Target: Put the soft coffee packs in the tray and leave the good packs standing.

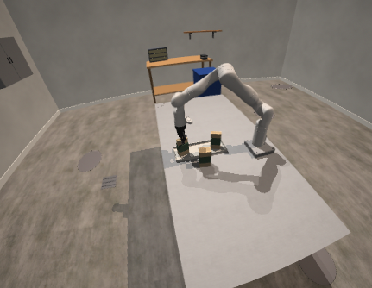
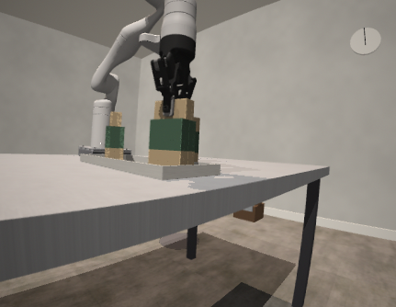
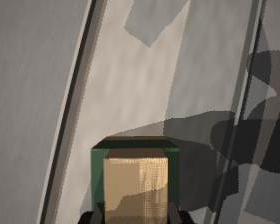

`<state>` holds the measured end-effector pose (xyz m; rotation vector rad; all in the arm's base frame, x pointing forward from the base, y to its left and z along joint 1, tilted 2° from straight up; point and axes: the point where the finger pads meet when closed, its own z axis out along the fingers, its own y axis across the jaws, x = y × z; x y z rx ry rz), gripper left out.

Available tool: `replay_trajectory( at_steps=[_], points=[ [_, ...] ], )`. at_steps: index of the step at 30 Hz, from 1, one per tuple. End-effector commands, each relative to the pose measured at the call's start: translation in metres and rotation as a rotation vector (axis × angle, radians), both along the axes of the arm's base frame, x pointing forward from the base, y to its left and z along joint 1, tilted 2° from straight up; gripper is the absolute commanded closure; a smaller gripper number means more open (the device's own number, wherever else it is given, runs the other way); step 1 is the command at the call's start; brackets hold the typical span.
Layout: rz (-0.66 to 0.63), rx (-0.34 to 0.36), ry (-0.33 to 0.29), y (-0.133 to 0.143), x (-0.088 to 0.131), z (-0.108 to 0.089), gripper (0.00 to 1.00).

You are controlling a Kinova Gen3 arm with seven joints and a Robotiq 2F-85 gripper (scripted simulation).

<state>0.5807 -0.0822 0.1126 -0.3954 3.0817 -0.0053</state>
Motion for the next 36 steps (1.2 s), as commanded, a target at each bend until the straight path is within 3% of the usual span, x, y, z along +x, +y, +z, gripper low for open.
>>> replay_trajectory(
  at_steps=[1,22,23,36],
  points=[
    [0.000,0.000,-0.002,-0.0001,0.0006,0.0013,0.73],
    [0.000,0.000,-0.002,-0.0001,0.0006,0.0013,0.73],
    [0.000,0.000,-0.002,-0.0001,0.0006,0.0013,0.15],
    [0.000,0.000,-0.002,-0.0001,0.0006,0.0013,0.15]
  ],
)
